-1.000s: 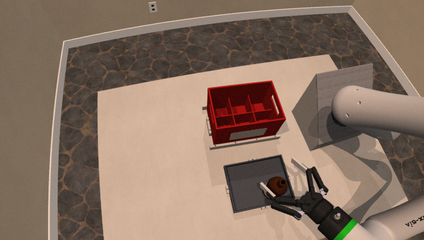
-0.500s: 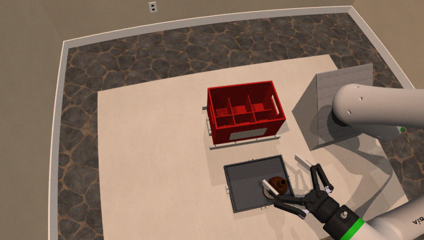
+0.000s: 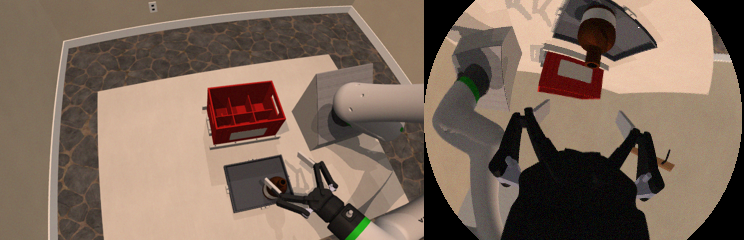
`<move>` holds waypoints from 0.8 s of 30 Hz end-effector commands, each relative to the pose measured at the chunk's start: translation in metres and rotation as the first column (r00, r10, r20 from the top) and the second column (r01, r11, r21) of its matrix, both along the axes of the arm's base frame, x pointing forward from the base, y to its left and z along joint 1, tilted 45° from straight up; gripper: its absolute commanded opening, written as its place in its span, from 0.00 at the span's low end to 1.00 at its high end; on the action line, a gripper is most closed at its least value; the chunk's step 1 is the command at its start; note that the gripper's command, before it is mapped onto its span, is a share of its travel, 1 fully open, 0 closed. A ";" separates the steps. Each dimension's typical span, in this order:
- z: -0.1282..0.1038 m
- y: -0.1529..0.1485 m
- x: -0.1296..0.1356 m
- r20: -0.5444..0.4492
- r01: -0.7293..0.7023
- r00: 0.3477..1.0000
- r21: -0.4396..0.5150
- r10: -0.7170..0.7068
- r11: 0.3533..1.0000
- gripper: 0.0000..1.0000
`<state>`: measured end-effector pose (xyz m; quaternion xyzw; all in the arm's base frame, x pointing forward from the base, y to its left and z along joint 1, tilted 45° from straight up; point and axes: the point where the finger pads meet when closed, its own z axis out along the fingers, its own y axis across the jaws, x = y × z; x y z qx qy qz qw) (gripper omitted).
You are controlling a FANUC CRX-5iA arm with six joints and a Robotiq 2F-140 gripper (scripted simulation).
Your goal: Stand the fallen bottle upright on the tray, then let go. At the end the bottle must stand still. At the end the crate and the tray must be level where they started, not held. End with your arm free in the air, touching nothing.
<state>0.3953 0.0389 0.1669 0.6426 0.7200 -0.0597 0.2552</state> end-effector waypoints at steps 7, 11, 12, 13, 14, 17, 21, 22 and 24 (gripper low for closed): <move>0.005 -0.004 0.000 0.000 0.000 1.000 0.000 0.000 1.000 1.00; 0.006 -0.006 0.000 0.000 0.000 1.000 0.000 0.000 1.000 1.00; 0.006 -0.006 0.000 0.000 0.000 1.000 0.000 0.000 1.000 1.00; 0.006 -0.006 0.000 0.000 0.000 1.000 0.000 0.000 1.000 1.00; 0.006 -0.006 0.000 0.000 0.000 1.000 0.000 0.000 1.000 1.00; 0.006 -0.006 0.000 0.000 0.000 1.000 0.000 0.000 1.000 1.00; 0.006 -0.006 0.000 0.000 0.000 1.000 0.000 0.000 1.000 0.00; 0.006 -0.006 0.000 0.000 0.000 1.000 0.000 0.000 1.000 0.00; 0.006 -0.006 0.000 0.000 0.000 1.000 0.000 0.000 1.000 0.00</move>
